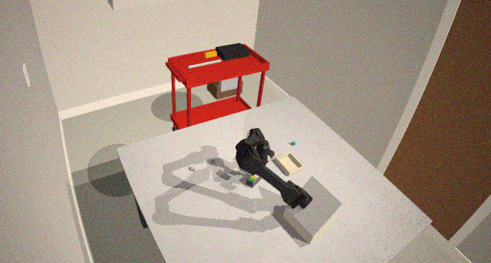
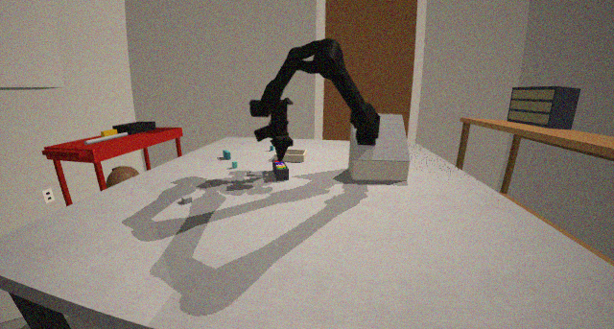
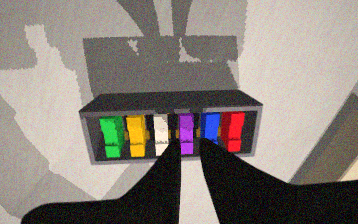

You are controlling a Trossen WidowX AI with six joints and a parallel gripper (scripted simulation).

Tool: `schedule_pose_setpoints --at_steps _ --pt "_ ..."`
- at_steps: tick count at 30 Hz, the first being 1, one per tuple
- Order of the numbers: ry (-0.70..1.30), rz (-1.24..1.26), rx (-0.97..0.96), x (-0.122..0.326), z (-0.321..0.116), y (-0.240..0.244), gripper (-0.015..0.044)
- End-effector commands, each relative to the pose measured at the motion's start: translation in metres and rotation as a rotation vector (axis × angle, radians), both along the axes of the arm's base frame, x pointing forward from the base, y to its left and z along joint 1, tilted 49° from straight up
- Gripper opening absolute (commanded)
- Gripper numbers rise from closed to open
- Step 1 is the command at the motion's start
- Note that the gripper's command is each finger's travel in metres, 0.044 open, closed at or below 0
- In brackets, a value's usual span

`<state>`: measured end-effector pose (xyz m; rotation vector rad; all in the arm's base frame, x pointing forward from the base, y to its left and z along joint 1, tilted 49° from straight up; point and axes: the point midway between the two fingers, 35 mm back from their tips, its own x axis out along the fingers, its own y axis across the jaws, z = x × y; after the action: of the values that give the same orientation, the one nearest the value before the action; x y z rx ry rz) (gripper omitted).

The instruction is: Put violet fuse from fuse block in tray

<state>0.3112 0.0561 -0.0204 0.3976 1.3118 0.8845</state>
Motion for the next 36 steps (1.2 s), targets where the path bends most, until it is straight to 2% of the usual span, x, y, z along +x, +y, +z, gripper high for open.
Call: schedule_pose_setpoints --at_steps 1,32,36 --pt "0.002 -0.004 0.005 0.0 -0.002 0.003 0.006" --pt "0.002 -0.004 0.006 0.0 -0.011 0.013 0.006" --pt "0.001 0.001 0.001 0.0 -0.011 0.012 0.0034"
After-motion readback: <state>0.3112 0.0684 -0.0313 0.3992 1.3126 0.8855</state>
